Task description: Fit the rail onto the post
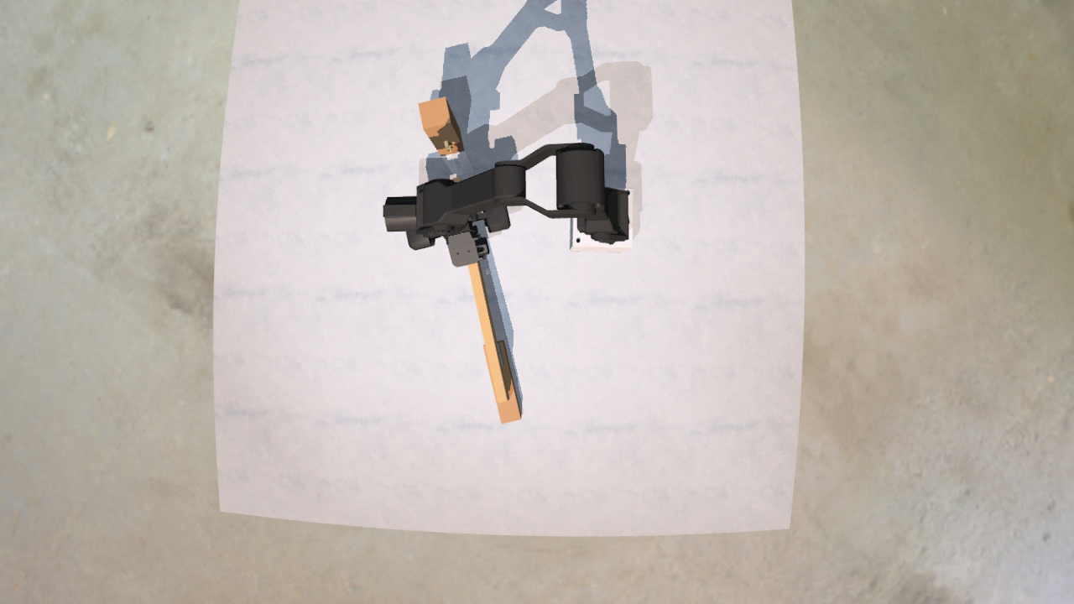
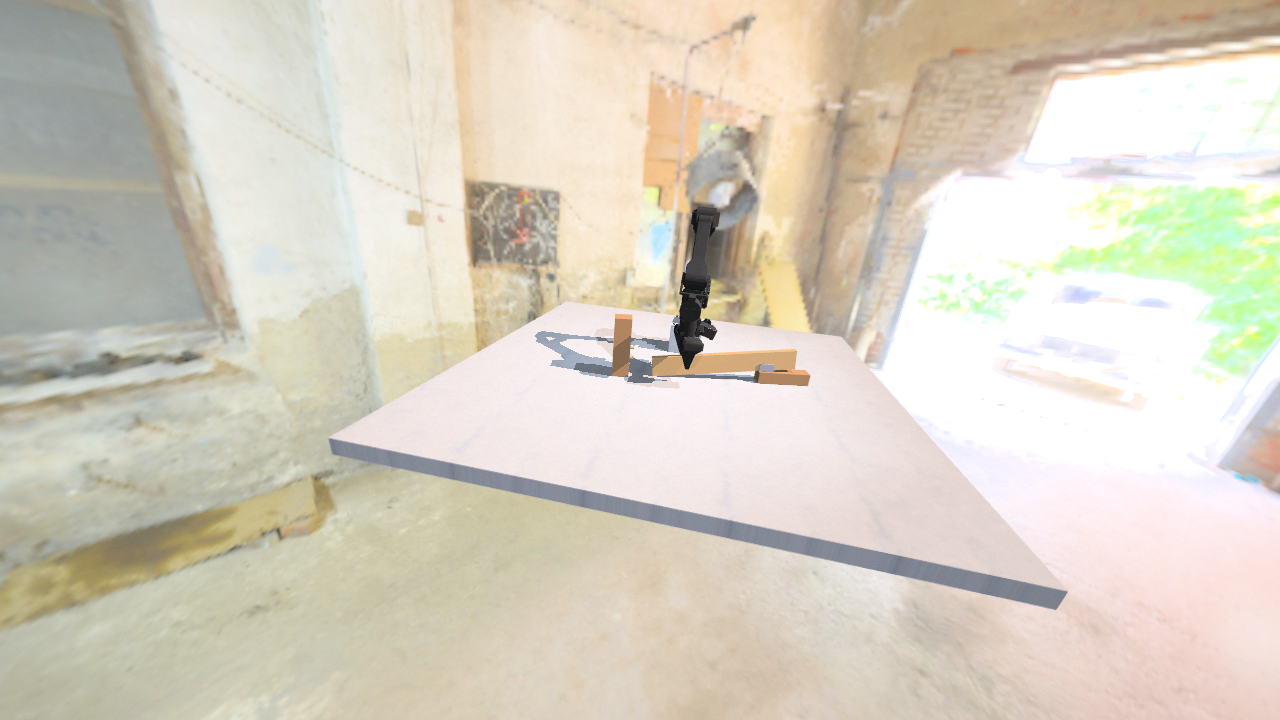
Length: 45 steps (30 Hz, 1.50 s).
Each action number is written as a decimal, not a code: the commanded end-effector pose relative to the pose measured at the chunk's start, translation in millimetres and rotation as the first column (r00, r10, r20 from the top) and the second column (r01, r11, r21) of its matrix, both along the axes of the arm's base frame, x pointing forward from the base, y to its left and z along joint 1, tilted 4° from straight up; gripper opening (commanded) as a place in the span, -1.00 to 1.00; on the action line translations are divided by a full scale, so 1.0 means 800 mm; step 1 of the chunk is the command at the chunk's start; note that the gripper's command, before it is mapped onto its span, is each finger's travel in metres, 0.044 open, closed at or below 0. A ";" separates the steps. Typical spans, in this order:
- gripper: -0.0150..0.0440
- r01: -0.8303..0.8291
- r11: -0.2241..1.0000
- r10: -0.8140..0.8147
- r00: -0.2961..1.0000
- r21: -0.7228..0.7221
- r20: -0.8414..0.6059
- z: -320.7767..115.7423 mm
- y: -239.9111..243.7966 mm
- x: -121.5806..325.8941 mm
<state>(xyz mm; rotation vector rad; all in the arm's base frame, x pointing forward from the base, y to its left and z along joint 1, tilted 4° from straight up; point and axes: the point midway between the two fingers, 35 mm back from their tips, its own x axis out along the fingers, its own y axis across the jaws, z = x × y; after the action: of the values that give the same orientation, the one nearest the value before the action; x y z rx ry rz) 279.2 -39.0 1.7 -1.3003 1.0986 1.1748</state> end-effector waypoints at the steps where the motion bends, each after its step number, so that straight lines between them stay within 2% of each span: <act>1: 1.00 -0.003 1.000 0.003 1.000 -0.002 -0.016 -0.014 0.000 -0.005; 13: 1.00 -0.003 1.000 0.003 1.000 -0.002 -0.017 -0.033 0.001 -0.006; 28: -0.33 -0.003 1.000 0.003 1.000 -0.002 -0.017 -0.033 0.001 -0.006; 35: -0.49 -0.003 1.000 0.003 1.000 -0.002 -0.017 -0.033 0.001 -0.006; 45: -0.49 -0.003 1.000 0.003 1.000 -0.002 -0.017 -0.033 0.001 -0.006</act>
<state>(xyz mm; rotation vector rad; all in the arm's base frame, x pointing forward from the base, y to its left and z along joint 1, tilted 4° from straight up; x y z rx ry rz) 275.5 -38.2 -23.6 -1.2945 1.1079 1.1880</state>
